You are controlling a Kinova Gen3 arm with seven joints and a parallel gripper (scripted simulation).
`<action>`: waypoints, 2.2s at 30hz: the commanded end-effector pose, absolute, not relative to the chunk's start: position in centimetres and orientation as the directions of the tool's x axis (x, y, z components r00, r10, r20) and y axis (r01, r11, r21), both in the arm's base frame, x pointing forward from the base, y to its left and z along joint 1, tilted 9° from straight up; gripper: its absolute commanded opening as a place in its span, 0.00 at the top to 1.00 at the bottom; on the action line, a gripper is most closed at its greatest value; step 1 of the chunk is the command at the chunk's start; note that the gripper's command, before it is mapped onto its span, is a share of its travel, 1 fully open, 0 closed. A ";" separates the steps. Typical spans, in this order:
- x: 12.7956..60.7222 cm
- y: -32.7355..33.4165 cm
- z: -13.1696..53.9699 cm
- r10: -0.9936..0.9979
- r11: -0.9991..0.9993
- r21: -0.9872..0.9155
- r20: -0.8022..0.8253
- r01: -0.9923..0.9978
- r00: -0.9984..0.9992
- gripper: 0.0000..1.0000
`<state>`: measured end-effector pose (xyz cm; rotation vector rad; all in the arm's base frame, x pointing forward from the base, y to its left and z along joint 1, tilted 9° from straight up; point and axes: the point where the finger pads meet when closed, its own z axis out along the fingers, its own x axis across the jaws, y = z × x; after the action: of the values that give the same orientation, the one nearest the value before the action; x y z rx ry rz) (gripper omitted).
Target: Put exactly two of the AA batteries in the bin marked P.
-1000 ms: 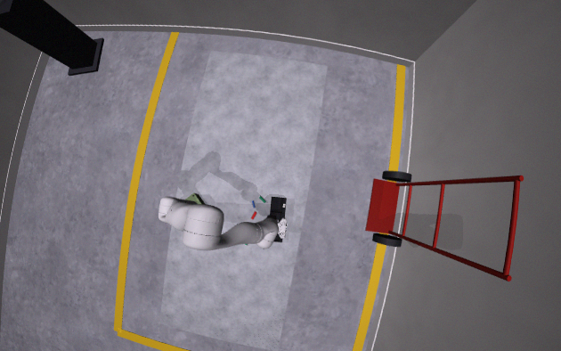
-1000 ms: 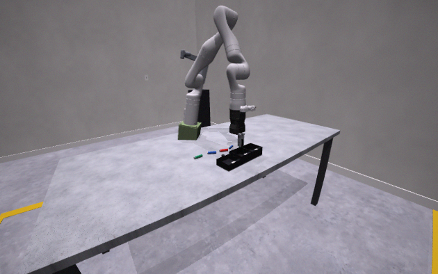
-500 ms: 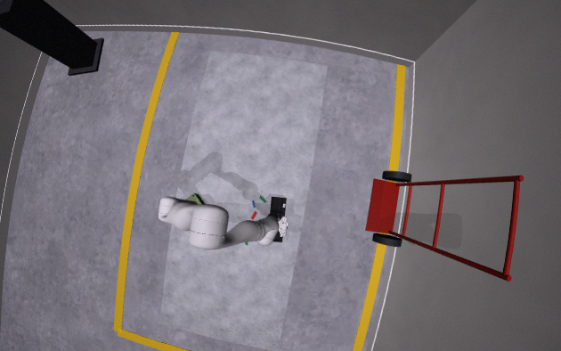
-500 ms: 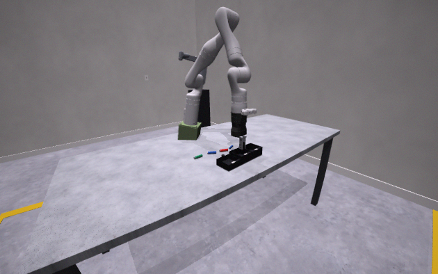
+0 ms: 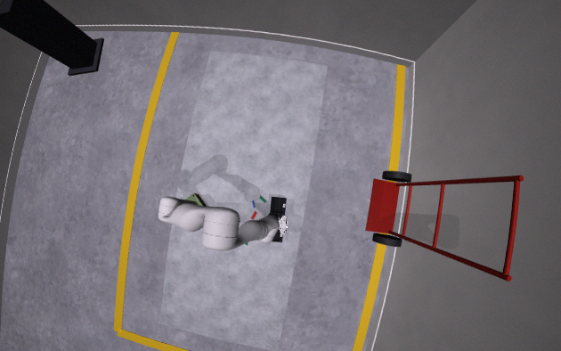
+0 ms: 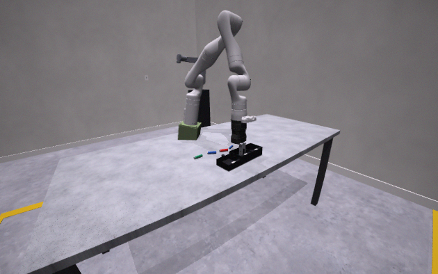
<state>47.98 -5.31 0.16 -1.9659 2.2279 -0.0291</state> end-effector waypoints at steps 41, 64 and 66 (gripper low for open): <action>47.8 -5.3 -0.7 -0.986 0.132 -0.117 -0.115 -0.984 -0.119 0.69; 47.6 -5.4 0.7 -0.986 0.132 -0.117 -0.115 -0.984 -0.119 0.69; 47.5 -5.5 1.0 -0.986 0.132 -0.117 -0.115 -0.984 -0.119 0.69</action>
<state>47.38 -5.44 0.55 -1.9698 2.2383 -0.0109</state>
